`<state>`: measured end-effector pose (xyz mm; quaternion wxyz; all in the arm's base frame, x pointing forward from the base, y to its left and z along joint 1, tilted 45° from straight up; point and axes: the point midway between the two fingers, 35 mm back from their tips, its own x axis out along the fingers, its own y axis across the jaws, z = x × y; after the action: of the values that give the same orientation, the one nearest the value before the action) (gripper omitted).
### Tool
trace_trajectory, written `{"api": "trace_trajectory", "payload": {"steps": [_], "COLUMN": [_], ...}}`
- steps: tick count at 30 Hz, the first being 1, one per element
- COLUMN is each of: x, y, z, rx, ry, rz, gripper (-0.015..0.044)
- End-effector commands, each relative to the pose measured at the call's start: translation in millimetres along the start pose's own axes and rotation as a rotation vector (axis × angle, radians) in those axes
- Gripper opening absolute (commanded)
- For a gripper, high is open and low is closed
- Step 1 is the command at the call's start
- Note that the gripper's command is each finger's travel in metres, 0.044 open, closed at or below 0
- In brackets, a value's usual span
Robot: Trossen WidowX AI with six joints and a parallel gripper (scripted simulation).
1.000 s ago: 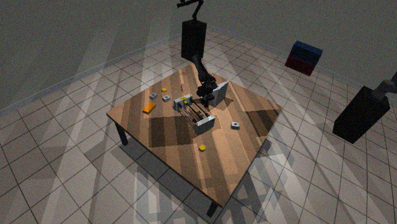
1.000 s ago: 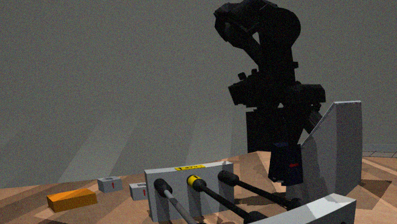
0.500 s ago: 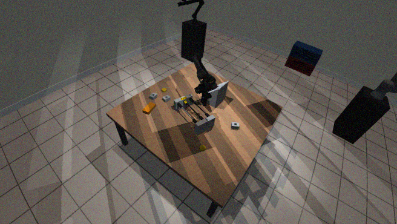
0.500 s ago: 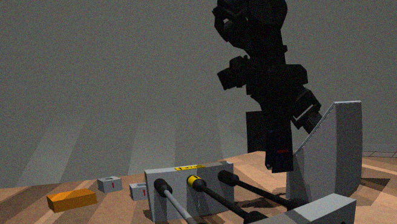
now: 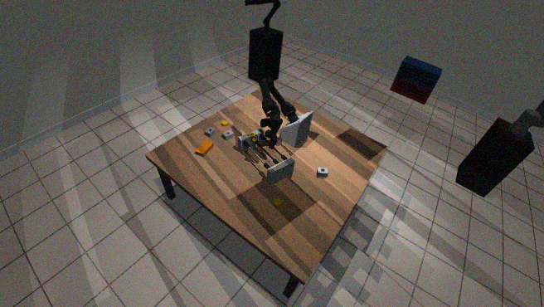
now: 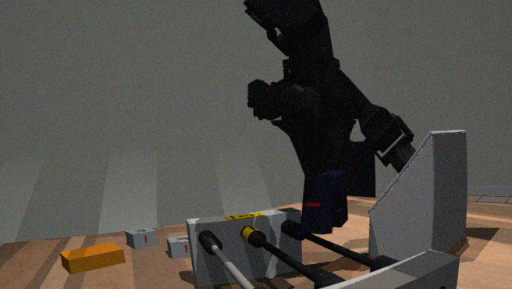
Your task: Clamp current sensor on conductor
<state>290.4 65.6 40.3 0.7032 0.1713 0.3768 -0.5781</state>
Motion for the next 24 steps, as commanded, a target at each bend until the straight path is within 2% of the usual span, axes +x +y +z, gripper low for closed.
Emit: {"api": "trace_trajectory", "payload": {"steps": [1,11,24], "x": [4,11,22], "y": [14,39,40], "z": [10,35,36], "rx": [0.198,0.604,0.611], "ry": [-0.009,-0.019,-0.018], "rz": [-0.007,-0.005,-0.005], "gripper": [0.0000,0.0000,0.0000]}}
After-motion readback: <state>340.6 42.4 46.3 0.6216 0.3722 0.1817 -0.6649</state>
